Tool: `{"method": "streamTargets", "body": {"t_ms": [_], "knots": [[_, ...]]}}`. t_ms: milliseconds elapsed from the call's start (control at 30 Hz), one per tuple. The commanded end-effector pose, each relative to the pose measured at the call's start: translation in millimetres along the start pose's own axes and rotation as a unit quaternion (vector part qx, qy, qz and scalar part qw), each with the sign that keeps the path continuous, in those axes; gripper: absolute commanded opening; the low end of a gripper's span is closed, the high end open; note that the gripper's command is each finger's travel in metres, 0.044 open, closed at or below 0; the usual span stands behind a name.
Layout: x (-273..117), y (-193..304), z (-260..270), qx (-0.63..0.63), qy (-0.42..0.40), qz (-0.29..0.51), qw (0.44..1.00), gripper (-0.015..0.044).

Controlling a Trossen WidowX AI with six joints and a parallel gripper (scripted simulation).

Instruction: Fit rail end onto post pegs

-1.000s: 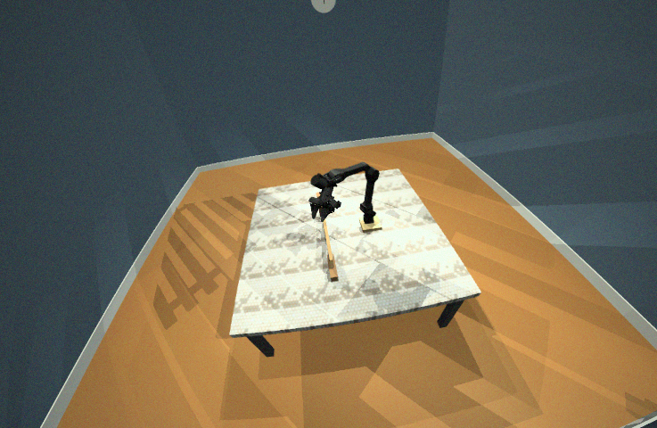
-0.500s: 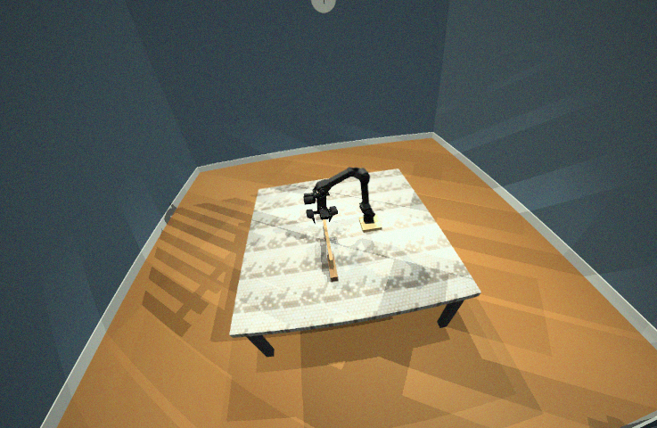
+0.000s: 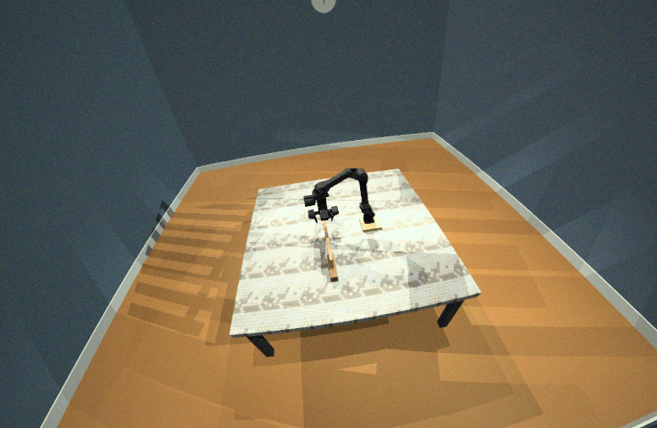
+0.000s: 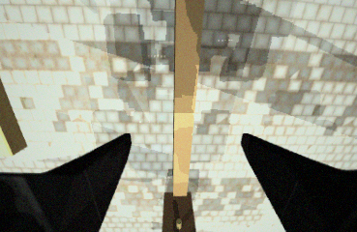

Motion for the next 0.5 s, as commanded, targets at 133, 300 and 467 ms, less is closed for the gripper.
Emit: {"method": "streamTargets", "body": {"t_ms": [133,300,467], "knots": [[15.2,1.0,-1.2,0.003,-0.005,0.005,1.0,0.044],[23.3,0.9,-1.7,0.003,-0.005,0.005,1.0,0.044],[31.3,1.0,-1.9,0.003,-0.005,0.005,1.0,0.044]]}}
Point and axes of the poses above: the point midway between the two fingers, 35 mm back from their tips, its own x axis out along the fingers, its own z axis across the jaws, y = z × x, the point moved 6 cm from there along -x, back along the fingers, and after that the axes turned 9 degrees about x, right-handed, at the moved point
